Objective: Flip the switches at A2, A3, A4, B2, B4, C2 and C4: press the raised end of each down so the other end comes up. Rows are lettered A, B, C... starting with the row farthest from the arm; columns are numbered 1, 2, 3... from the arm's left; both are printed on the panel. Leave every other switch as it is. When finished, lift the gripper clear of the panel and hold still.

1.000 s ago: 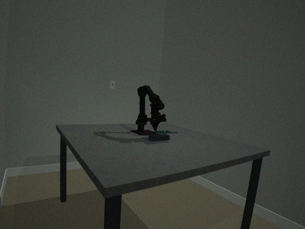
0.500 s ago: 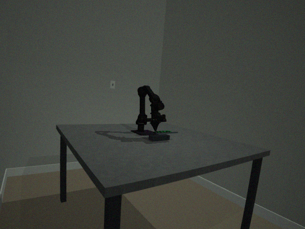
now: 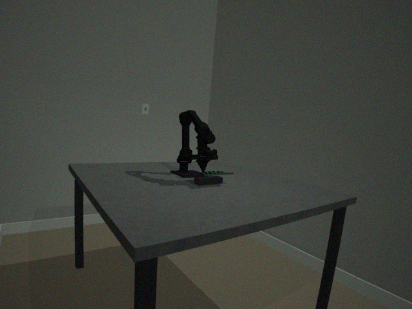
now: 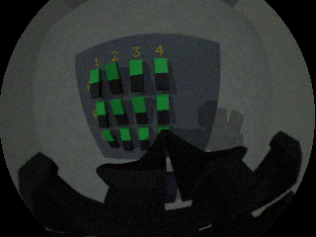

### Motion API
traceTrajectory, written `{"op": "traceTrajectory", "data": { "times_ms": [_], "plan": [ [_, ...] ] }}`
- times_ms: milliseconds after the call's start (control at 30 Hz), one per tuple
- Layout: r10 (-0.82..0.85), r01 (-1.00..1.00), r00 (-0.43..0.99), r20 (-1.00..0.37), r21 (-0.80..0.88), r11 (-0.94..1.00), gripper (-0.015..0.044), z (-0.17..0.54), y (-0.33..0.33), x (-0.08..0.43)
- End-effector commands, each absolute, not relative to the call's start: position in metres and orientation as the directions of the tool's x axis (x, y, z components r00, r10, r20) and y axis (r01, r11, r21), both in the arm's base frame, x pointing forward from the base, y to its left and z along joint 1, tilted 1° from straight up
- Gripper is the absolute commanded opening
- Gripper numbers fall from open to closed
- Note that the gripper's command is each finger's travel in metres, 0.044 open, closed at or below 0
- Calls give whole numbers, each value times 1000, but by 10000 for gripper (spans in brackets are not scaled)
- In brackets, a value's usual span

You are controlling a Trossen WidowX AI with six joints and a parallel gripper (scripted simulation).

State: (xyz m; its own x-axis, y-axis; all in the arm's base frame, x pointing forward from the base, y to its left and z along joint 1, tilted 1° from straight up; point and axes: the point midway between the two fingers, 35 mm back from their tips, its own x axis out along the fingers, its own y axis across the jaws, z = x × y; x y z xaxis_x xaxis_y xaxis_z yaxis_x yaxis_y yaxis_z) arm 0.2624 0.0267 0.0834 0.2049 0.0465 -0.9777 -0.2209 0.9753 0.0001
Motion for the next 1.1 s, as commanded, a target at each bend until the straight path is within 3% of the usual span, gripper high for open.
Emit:
{"op": "traceTrajectory", "data": {
  "times_ms": [0,267,467,767,1067],
  "plan": [
    [49,-222,200,-979,4,975,0,81,27,261],
    [47,-221,204,-978,0,975,0,85,27,262],
    [55,-222,224,-973,4,975,0,144,23,246],
    [58,-222,225,-973,7,975,0,158,66,264],
    [59,-222,225,-973,8,975,0,159,68,265]
  ]
}}
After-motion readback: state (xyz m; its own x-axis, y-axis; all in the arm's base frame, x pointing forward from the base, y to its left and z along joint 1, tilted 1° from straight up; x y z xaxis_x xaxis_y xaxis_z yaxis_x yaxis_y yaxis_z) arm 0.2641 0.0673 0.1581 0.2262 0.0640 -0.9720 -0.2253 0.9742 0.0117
